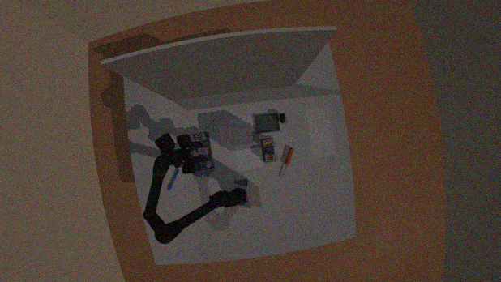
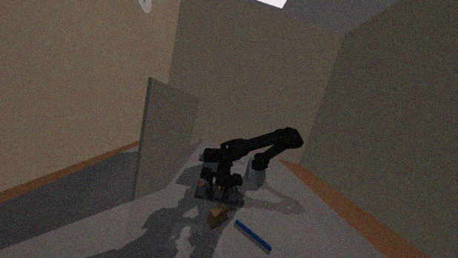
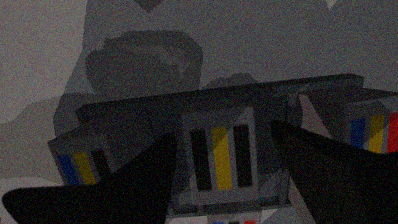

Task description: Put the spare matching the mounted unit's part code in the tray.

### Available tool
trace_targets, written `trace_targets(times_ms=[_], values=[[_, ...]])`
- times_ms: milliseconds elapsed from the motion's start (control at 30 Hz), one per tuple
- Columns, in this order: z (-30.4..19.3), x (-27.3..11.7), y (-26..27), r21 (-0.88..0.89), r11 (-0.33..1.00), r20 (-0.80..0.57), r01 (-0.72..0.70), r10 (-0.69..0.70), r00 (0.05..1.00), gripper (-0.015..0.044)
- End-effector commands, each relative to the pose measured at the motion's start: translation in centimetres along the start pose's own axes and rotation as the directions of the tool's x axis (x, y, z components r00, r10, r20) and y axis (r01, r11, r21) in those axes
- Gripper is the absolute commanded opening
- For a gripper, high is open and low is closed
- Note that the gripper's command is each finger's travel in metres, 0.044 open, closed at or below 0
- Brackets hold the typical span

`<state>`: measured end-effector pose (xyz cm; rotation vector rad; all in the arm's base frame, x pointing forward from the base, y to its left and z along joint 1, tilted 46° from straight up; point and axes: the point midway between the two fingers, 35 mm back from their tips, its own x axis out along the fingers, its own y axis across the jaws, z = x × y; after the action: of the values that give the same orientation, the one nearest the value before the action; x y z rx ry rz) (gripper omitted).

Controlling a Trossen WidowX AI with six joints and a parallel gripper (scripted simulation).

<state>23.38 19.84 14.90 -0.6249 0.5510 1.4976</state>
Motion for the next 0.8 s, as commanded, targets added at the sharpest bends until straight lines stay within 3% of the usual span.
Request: trace_targets(times_ms=[0, 767], values=[[-0.29, 0.85, 0.29, 0.010, 1.000, -0.005, -0.010, 0.010, 1.000, 0.0300], [-0.27, 1.07, 0.33, 0.010, 1.000, -0.004, -0.010, 0.010, 1.000, 0.0300]])
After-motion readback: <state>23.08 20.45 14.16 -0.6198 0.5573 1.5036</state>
